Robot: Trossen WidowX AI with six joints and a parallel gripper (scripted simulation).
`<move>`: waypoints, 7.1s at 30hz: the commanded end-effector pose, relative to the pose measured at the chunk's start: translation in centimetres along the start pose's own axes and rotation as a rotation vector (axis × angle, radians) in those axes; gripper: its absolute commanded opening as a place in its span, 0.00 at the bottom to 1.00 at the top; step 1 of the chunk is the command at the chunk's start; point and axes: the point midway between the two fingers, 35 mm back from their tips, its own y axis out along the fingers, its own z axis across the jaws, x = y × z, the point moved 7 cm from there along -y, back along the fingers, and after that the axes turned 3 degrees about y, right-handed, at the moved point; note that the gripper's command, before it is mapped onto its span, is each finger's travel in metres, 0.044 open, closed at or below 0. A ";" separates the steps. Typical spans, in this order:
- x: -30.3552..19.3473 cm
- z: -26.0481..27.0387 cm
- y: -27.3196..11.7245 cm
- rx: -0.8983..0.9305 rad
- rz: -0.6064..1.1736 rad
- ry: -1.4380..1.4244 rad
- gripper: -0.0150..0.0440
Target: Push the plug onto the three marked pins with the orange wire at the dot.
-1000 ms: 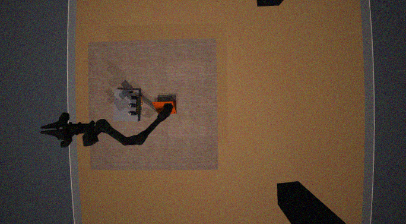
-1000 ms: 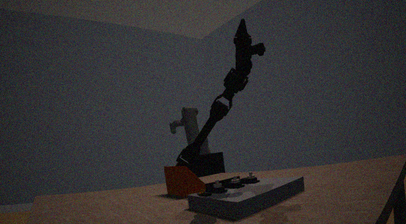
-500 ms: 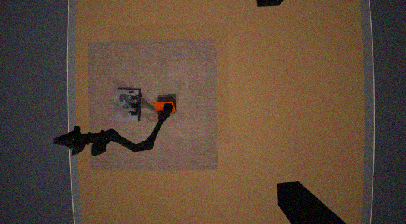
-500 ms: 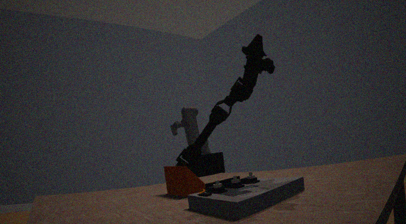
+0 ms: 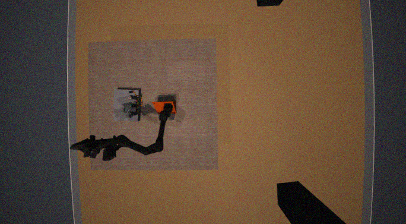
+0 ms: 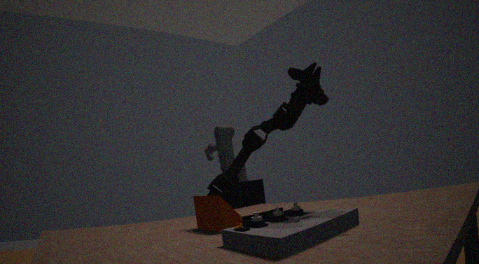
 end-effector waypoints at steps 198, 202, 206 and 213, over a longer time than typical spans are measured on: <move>-27.2 12.0 -23.6 1.645 1.661 0.814 0.25; -27.3 12.8 -24.1 1.645 1.661 0.814 0.25; -27.3 14.3 -25.3 1.645 1.661 0.815 0.25; -27.3 15.3 -25.9 1.646 1.660 0.816 0.25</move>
